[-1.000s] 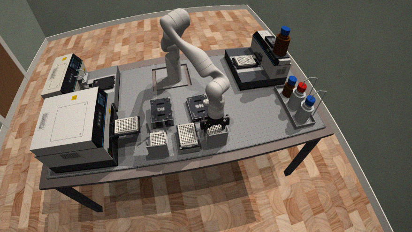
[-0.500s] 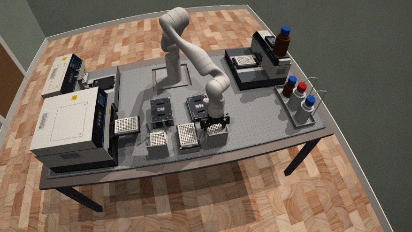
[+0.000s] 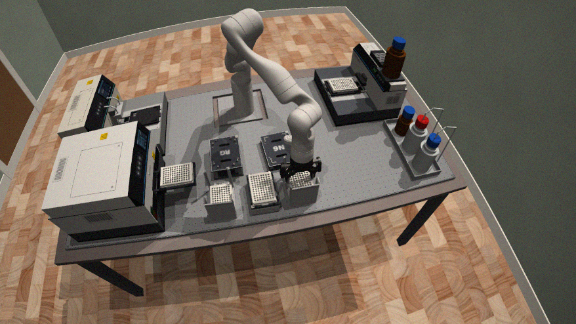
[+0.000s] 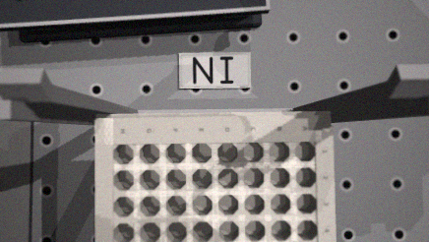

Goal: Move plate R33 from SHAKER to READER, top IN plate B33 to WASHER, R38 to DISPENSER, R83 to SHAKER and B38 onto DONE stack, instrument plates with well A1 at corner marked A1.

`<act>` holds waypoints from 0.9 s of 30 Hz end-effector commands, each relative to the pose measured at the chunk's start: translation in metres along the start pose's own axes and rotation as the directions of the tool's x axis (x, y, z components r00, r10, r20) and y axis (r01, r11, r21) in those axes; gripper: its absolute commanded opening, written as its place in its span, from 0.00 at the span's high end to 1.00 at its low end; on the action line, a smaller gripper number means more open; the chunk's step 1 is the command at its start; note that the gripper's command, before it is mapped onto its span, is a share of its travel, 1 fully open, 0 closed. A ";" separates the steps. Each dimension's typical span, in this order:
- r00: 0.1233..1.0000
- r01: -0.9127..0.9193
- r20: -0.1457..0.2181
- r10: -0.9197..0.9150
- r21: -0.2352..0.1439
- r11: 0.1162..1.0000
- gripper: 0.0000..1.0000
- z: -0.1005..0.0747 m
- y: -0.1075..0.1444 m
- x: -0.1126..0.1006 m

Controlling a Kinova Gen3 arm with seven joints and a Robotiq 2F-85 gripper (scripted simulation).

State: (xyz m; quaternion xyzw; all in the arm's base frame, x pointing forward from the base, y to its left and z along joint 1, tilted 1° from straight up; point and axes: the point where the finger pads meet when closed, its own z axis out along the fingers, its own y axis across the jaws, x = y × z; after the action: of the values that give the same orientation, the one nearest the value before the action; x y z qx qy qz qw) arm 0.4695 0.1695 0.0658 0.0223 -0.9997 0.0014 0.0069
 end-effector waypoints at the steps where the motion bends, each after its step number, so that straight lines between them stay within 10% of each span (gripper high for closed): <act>1: 1.000 -0.001 0.000 0.001 -0.006 1.000 0.06 -0.006 0.001 -0.001; 27: 1.000 -0.001 0.000 0.001 -0.006 1.000 0.06 -0.022 0.001 -0.001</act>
State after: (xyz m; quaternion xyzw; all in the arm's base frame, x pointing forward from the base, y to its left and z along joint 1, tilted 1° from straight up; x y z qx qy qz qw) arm 0.4697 0.1695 0.0824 0.0223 -0.9997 0.0015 0.0069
